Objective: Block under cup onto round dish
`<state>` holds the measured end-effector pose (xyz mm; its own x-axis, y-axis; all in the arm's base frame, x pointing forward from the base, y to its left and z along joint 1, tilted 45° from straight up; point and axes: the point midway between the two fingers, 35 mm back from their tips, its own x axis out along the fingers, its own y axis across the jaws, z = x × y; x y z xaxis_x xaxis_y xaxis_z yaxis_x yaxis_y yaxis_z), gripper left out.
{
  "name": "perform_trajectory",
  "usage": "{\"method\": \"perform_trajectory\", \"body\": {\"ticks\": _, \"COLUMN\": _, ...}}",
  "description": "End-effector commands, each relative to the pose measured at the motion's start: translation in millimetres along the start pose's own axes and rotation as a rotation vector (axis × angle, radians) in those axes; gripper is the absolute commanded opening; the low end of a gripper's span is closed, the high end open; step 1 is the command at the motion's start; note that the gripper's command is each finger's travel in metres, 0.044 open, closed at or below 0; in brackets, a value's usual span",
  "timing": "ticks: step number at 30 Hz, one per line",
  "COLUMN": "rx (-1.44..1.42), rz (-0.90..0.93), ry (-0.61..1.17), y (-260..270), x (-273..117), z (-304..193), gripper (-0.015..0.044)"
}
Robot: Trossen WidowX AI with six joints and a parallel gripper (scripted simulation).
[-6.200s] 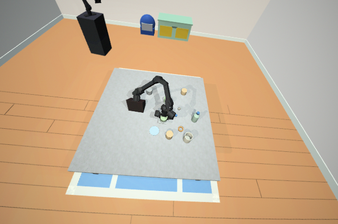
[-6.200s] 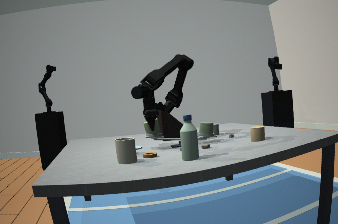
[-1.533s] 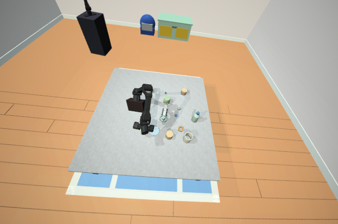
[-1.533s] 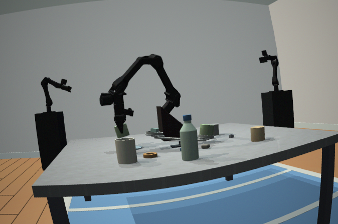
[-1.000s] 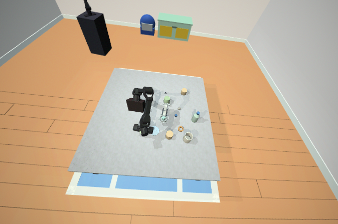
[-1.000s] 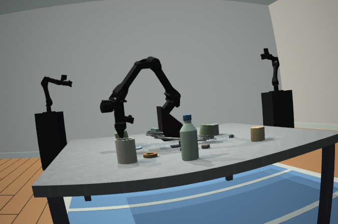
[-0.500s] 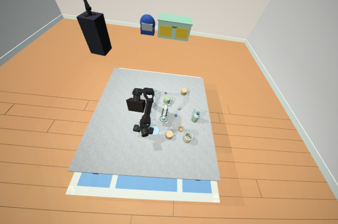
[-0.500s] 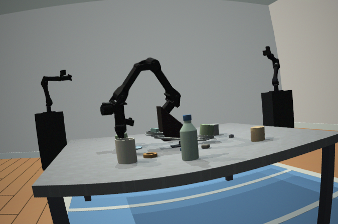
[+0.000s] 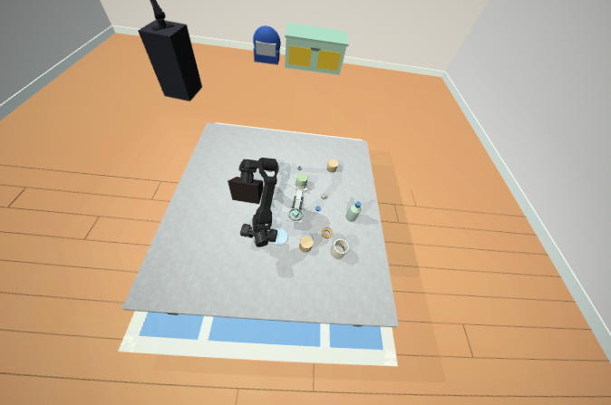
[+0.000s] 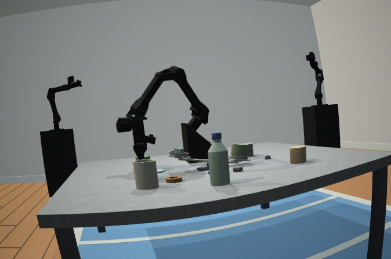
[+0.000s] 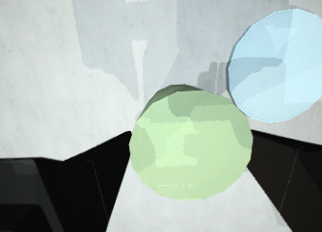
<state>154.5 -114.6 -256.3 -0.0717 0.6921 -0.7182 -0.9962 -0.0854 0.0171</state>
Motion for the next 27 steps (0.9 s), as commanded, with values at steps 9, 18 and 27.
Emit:
{"method": "perform_trajectory", "body": {"ticks": 9, "rx": 0.002, "rz": -0.012, "ry": 0.02, "y": -3, "x": -47, "z": -3, "gripper": 0.0414}}
{"method": "perform_trajectory", "body": {"ticks": 18, "rx": 0.243, "rz": -0.025, "ry": 0.04, "y": -78, "x": -79, "z": 44, "gripper": 0.026}}
{"method": "perform_trajectory", "body": {"ticks": 27, "rx": 0.495, "rz": -0.026, "ry": 0.016, "y": -150, "x": -96, "z": 130, "gripper": 0.026}}
